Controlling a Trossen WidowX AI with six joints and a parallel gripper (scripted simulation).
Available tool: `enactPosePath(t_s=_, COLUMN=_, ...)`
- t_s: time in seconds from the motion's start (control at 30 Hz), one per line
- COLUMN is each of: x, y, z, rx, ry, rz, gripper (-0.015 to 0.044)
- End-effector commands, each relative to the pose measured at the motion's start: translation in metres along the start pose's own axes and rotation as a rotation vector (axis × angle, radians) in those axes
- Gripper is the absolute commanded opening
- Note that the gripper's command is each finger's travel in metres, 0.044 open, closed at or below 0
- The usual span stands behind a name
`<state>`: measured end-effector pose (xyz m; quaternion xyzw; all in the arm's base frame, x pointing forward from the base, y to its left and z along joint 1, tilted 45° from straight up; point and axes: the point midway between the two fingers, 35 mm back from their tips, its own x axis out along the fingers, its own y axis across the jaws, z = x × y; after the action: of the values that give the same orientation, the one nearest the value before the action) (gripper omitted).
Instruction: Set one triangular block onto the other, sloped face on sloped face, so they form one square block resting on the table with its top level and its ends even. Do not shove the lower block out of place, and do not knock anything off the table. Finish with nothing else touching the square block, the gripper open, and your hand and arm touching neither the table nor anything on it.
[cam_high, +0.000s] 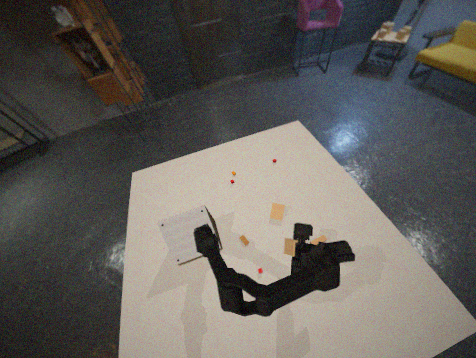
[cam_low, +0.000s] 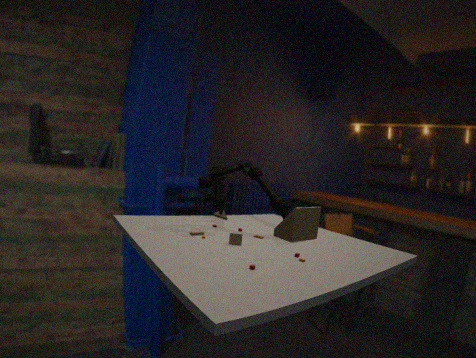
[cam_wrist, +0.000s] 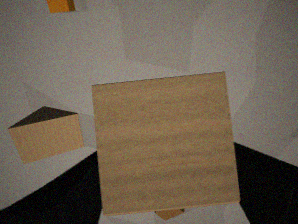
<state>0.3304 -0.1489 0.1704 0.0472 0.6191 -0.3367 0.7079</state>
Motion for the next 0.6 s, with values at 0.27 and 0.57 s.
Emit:
enactPosePath(t_s=0.27, x=-0.0023, y=-0.0003, z=-0.0023, rx=-0.372, ry=-0.064, rz=0.008, gripper=0.0000)
enactPosePath(t_s=0.57, x=-0.0022, y=-0.0004, z=-0.0038, rx=-0.666, ry=-0.112, rz=-0.005, gripper=0.0000)
